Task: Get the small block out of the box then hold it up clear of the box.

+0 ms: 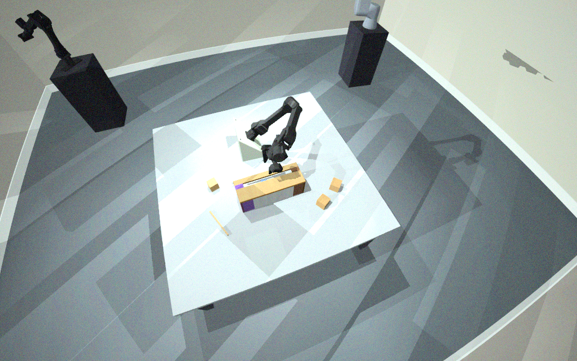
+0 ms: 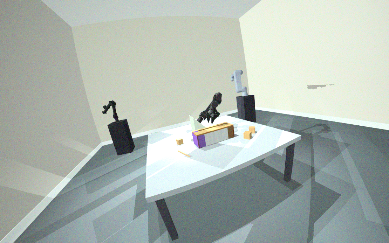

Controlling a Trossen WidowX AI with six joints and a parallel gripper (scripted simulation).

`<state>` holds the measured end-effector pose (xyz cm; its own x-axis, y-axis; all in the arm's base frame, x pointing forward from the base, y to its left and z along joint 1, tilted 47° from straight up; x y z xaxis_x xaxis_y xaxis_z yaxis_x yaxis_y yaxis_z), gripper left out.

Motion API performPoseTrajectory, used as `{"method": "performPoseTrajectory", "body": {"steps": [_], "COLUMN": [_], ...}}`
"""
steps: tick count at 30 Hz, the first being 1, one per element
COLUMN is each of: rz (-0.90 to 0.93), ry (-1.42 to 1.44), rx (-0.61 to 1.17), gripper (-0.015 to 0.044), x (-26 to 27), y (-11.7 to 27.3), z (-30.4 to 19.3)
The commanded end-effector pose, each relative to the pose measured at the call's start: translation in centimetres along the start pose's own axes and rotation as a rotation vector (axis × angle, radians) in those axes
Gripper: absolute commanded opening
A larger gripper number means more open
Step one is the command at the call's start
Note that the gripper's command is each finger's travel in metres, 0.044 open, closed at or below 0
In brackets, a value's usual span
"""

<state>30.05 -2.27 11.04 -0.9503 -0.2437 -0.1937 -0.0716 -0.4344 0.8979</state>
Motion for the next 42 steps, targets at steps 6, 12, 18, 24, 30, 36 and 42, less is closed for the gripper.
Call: {"method": "performPoseTrajectory", "body": {"steps": [6, 12, 18, 24, 30, 36, 42], "rz": [0.02, 0.02, 0.02, 0.02, 0.02, 0.019, 0.019], "ry": [0.006, 0.006, 0.006, 0.006, 0.006, 0.006, 0.006], "rx": [-0.039, -0.039, -0.038, -0.038, -0.038, -0.039, -0.04], "gripper": [0.04, 0.04, 0.04, 0.04, 0.04, 0.04, 0.04], "x": [0.6, 0.5, 0.4, 0.3, 0.2, 0.2, 0.2], "y": [-0.4, -1.2, -2.2, -3.1, -4.0, -4.9, -5.8], "z": [0.2, 0.4, 0.8, 1.1, 1.4, 1.8, 2.2]}}
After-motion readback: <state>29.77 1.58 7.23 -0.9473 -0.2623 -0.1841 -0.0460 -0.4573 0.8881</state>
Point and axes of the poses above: the point midway between the two fingers, 35 mm back from their tips, its own y axis back along the fingers, its own x axis across the jaws, z = x × y, the point moved 2 cm from there along y, back along the fingers, and after that the axes turned 13 degrees about y, right-handed, at the moved point
